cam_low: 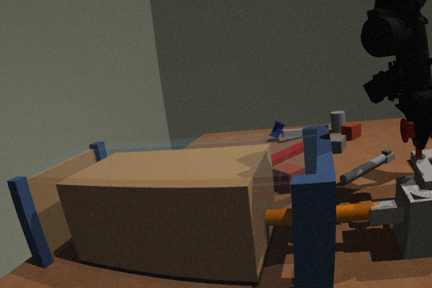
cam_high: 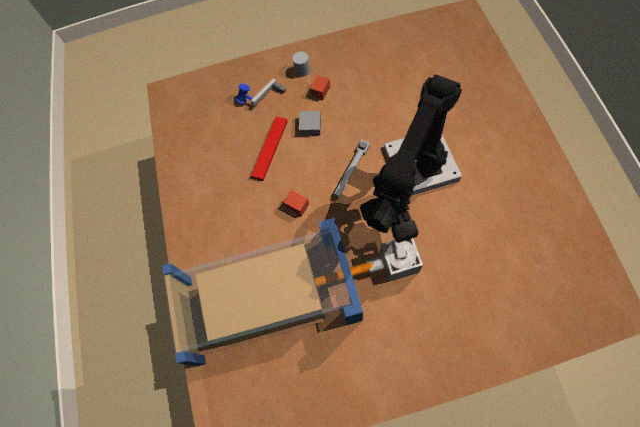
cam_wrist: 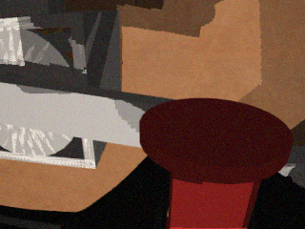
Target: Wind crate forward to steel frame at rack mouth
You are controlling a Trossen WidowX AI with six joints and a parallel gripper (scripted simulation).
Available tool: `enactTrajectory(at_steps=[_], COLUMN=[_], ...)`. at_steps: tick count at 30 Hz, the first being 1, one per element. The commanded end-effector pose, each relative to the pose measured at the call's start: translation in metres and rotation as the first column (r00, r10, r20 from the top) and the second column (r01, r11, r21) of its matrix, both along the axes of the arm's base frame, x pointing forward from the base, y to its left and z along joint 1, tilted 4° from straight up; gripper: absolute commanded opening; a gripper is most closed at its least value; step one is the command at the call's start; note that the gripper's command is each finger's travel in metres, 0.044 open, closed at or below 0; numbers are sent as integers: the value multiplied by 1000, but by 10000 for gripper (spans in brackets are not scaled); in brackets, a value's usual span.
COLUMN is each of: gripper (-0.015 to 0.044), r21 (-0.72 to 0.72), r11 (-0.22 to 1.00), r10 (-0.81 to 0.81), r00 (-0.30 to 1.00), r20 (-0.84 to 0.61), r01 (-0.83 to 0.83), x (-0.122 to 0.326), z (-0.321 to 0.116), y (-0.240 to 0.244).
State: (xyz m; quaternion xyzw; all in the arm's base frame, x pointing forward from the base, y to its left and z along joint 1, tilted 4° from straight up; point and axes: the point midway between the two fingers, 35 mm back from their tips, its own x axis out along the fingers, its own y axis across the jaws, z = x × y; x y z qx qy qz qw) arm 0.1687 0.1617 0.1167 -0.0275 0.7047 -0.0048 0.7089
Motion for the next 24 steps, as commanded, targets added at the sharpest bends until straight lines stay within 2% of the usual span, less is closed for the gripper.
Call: enactTrajectory(at_steps=[1, 24], gripper=[0, 0], r21=[-4, -4], r11=[1000, 1000], r10=[-18, -18], r00=[999, 999], r20=[37, 39], r01=[18, 18], x=[18, 41], z=[-1, 0], y=[0, 5])
